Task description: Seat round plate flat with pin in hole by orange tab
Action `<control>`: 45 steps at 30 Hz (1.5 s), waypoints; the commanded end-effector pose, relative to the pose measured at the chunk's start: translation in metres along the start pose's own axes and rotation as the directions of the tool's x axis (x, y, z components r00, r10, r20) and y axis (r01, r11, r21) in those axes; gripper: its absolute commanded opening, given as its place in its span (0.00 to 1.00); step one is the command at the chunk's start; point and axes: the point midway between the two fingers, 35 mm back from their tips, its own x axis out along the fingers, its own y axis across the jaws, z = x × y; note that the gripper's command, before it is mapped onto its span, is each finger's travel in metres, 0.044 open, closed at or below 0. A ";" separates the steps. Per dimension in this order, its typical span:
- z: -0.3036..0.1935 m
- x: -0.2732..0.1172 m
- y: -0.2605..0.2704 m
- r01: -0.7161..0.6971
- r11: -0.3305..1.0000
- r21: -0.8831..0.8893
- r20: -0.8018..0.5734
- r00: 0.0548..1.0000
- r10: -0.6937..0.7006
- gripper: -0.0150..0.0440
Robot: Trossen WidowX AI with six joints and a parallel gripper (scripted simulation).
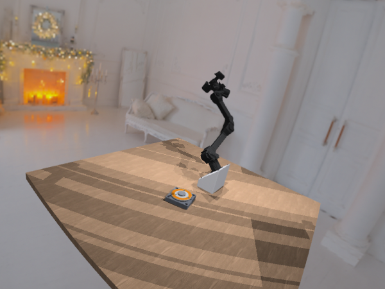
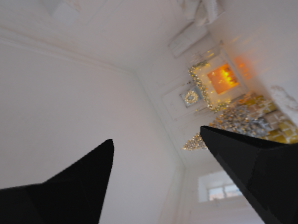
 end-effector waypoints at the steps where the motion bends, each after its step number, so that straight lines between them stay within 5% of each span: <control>1: -0.008 0.000 -0.004 0.008 1.000 -0.008 -0.017 1.000 -0.008 0.89; 3: -0.069 -0.004 -0.033 0.062 0.995 -0.077 -0.154 0.985 -0.074 0.80; 15: -0.229 -0.063 -0.114 0.097 0.955 -0.281 -0.510 0.827 -0.235 0.26; 29: -0.387 -0.234 -0.229 -0.025 0.846 -0.532 -0.797 0.351 -0.491 0.25; 45: -0.438 -0.517 -0.300 -0.337 0.760 -0.556 -0.681 -0.340 -0.649 0.25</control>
